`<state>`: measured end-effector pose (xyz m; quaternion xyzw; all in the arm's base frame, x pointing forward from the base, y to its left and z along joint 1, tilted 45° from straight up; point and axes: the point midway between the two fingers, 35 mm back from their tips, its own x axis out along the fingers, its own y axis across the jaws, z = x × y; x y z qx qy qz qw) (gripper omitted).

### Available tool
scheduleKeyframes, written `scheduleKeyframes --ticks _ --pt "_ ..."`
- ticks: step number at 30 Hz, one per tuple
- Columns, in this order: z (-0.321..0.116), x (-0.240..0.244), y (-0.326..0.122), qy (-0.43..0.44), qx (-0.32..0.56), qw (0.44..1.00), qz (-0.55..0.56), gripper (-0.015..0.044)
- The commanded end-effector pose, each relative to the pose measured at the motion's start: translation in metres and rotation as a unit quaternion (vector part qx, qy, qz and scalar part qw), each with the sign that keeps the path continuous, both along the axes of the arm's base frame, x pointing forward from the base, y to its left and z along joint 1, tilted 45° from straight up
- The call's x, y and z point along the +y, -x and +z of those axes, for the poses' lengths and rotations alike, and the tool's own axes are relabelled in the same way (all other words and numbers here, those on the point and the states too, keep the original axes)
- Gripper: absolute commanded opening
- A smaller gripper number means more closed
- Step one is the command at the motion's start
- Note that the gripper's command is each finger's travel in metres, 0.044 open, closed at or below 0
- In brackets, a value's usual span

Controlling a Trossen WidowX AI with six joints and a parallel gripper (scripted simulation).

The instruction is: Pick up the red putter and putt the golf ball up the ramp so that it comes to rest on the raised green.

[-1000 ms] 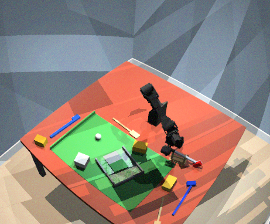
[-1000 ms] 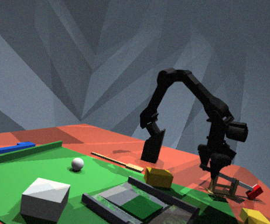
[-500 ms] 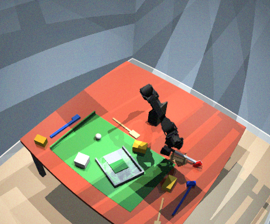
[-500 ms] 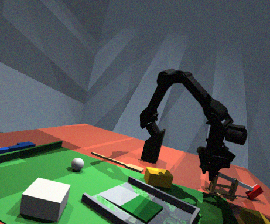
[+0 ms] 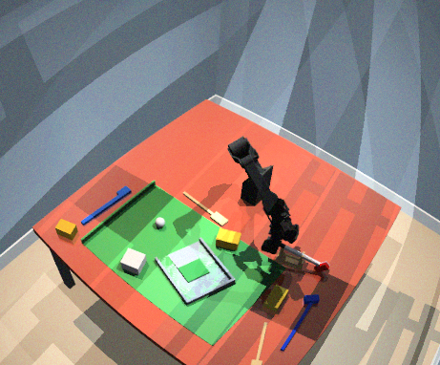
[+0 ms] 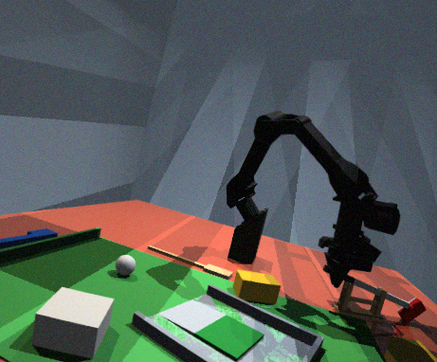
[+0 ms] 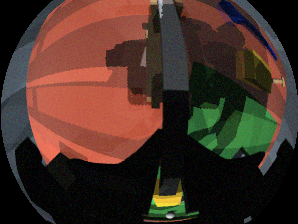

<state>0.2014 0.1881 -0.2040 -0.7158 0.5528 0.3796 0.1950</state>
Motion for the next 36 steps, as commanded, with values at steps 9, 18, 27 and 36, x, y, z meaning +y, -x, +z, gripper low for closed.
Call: scheduleKeyframes --ticks 9,18,27,36 --pt "0.033 0.036 0.003 -0.002 0.000 1.000 0.001 0.0000" --pt "0.072 0.069 0.013 -0.002 0.002 1.000 0.000 0.0000" --pt "0.094 0.053 -0.010 -0.015 -0.040 0.998 -0.046 0.0000" --pt "0.138 0.030 -0.039 -0.038 -0.107 0.985 -0.128 0.0000"
